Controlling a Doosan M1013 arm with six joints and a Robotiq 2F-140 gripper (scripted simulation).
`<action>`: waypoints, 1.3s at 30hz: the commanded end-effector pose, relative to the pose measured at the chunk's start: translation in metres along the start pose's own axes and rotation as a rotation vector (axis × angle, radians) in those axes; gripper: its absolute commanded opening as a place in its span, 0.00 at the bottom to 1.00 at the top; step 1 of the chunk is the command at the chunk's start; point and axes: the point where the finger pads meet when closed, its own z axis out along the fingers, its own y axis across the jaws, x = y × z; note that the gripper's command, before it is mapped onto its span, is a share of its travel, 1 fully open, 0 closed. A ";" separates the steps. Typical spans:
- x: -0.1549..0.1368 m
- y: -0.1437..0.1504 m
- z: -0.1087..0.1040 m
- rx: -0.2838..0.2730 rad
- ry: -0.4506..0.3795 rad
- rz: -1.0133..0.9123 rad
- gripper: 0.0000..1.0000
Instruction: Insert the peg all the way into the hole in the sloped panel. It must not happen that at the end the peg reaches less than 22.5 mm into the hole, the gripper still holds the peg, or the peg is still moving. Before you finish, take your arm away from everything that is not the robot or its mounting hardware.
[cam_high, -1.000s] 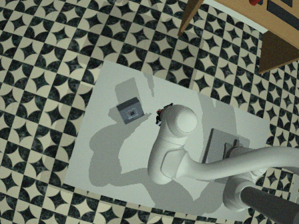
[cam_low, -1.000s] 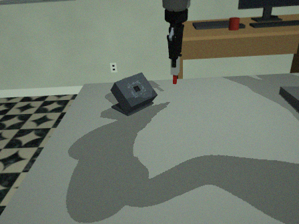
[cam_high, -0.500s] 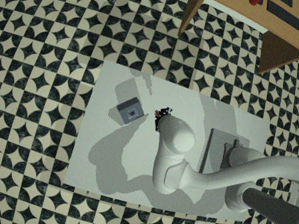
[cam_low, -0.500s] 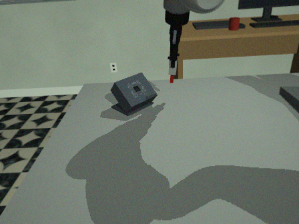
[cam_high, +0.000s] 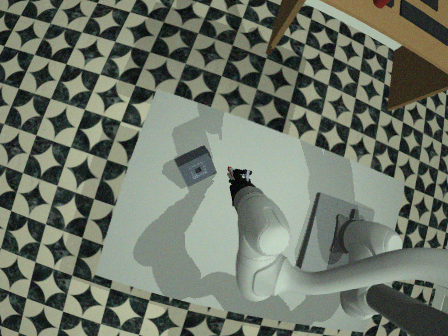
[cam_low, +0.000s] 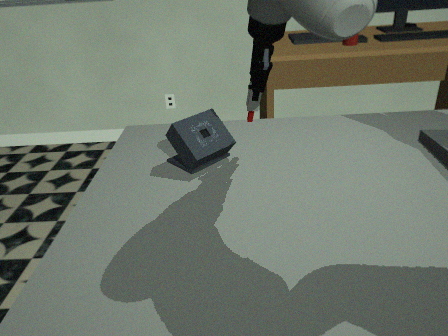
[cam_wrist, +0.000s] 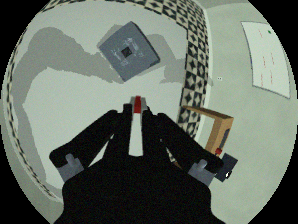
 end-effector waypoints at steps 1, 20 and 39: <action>0.004 -0.003 -0.004 -0.025 0.021 -0.054 0.00; 0.031 -0.029 -0.029 -0.152 0.131 -0.335 0.00; 0.059 -0.066 -0.061 -0.279 0.245 -0.619 0.00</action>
